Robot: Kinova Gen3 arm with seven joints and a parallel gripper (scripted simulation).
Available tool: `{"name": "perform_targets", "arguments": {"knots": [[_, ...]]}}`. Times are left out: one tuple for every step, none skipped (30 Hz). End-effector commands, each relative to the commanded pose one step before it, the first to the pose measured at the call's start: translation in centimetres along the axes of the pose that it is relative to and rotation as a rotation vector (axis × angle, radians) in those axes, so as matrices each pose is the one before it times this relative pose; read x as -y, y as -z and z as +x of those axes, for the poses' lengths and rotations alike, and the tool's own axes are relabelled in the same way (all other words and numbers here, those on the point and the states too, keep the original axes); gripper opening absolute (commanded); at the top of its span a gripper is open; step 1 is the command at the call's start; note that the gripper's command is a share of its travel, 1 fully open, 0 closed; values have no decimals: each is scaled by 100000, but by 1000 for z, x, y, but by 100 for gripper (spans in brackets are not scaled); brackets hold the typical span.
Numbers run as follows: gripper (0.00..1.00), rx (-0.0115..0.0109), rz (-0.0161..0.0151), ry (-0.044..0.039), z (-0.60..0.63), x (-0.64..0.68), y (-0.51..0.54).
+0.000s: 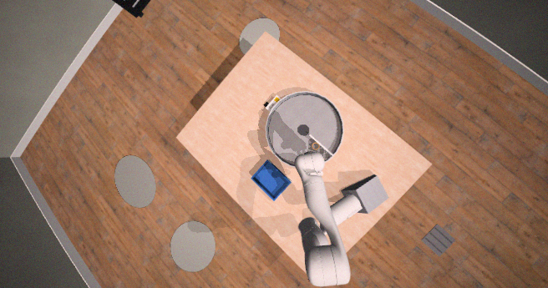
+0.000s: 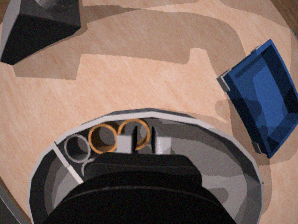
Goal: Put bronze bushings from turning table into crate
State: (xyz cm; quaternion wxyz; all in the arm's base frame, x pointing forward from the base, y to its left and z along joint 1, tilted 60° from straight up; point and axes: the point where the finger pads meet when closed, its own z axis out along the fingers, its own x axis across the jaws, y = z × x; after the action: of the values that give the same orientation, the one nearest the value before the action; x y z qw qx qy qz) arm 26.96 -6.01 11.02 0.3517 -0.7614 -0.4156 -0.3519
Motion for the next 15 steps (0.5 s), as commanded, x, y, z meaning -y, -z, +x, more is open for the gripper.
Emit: {"name": "perform_targets", "arguments": {"knots": [[45, 23, -118, -15, -8, -35, 33], [45, 0, 0, 0, 0, 0, 0], [45, 0, 0, 0, 0, 0, 0], [45, 2, -8, -3, -1, -1, -87], [45, 0, 1, 0, 0, 0, -90], [45, 0, 1, 0, 0, 0, -90], [45, 0, 1, 0, 0, 0, -90], [45, 0, 1, 0, 0, 0, -90], [45, 0, 0, 0, 0, 0, 0], [45, 0, 0, 0, 0, 0, 0], [45, 0, 0, 0, 0, 0, 0], [45, 0, 0, 0, 0, 0, 0], [45, 0, 0, 0, 0, 0, 0], [45, 0, 0, 0, 0, 0, 0], [45, 0, 0, 0, 0, 0, 0]]}}
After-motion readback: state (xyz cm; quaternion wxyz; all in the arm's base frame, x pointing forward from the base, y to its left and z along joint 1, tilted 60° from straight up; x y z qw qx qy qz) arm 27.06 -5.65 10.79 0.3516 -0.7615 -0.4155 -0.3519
